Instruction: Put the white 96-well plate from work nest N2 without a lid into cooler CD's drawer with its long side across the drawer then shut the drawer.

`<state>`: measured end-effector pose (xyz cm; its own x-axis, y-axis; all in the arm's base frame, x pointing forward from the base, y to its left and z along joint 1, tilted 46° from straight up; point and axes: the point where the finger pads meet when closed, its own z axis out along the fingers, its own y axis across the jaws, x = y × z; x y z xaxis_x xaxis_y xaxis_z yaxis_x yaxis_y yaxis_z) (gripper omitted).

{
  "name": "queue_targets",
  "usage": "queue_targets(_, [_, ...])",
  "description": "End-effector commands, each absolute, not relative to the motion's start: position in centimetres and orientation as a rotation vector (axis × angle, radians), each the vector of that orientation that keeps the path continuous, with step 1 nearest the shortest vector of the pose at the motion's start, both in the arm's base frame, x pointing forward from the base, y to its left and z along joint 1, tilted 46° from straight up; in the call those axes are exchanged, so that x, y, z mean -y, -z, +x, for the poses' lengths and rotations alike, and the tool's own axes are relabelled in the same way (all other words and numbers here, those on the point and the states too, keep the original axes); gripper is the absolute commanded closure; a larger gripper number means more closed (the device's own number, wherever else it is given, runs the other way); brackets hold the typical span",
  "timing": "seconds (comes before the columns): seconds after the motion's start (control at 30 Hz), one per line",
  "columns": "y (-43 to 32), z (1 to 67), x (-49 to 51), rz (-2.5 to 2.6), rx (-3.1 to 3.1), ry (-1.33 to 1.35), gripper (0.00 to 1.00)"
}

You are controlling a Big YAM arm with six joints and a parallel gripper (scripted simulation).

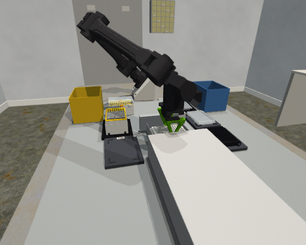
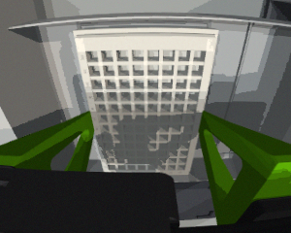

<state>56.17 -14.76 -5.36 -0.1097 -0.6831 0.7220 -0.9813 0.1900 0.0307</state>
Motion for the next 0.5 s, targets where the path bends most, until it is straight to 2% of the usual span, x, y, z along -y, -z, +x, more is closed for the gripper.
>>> queue_targets(0.0, [6.58,56.03,14.84,1.563,1.848,-0.617,1.00])
queue_targets(0.47, [6.60,55.97,14.92,1.563,1.848,-0.616,1.00])
